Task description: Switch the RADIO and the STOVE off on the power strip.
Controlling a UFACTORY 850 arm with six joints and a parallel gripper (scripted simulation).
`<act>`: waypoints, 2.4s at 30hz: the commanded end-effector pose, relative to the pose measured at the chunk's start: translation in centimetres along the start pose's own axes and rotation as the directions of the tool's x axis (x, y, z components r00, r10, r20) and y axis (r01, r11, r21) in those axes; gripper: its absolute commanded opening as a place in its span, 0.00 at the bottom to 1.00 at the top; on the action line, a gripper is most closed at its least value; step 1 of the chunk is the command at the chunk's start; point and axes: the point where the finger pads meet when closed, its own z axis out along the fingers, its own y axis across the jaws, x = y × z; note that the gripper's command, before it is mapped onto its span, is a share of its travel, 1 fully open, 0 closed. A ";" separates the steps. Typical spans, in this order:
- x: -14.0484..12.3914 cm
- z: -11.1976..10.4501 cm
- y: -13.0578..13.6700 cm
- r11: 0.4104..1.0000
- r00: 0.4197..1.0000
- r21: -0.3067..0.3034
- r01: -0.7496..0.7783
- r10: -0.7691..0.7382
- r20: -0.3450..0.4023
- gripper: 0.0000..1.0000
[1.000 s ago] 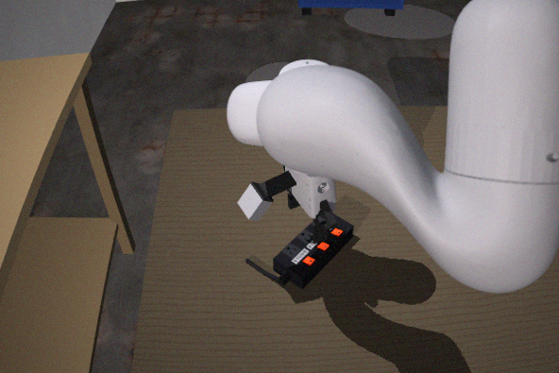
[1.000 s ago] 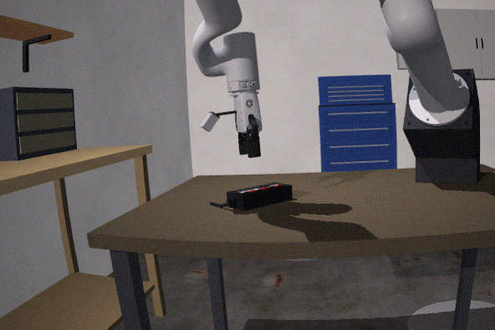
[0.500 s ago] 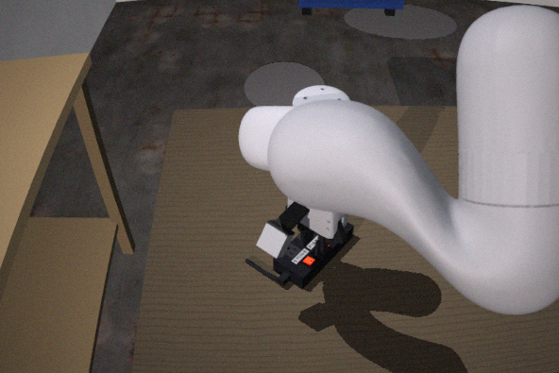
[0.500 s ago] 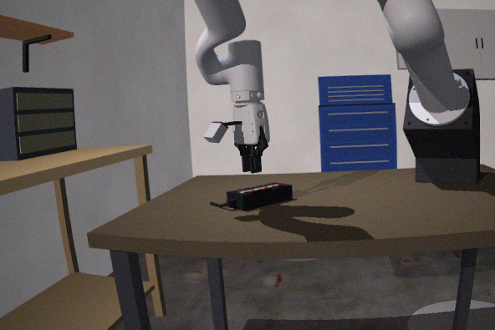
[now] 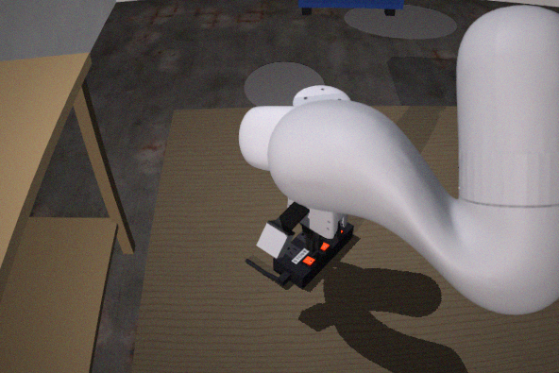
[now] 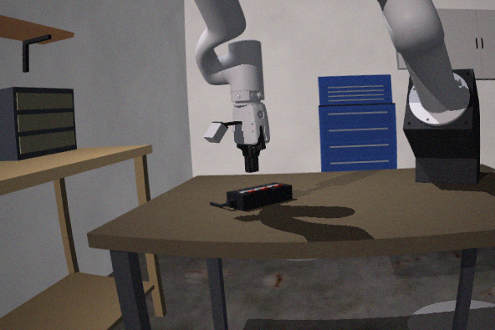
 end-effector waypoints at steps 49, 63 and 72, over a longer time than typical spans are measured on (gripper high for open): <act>0.0 2.8 0.0 1.000 1.000 -0.001 0.001 -0.001 -0.001 0.00; 0.0 4.1 0.0 1.000 1.000 -0.001 0.001 -0.001 -0.001 0.00; 0.0 4.4 0.0 1.000 1.000 -0.001 0.001 -0.001 -0.001 0.00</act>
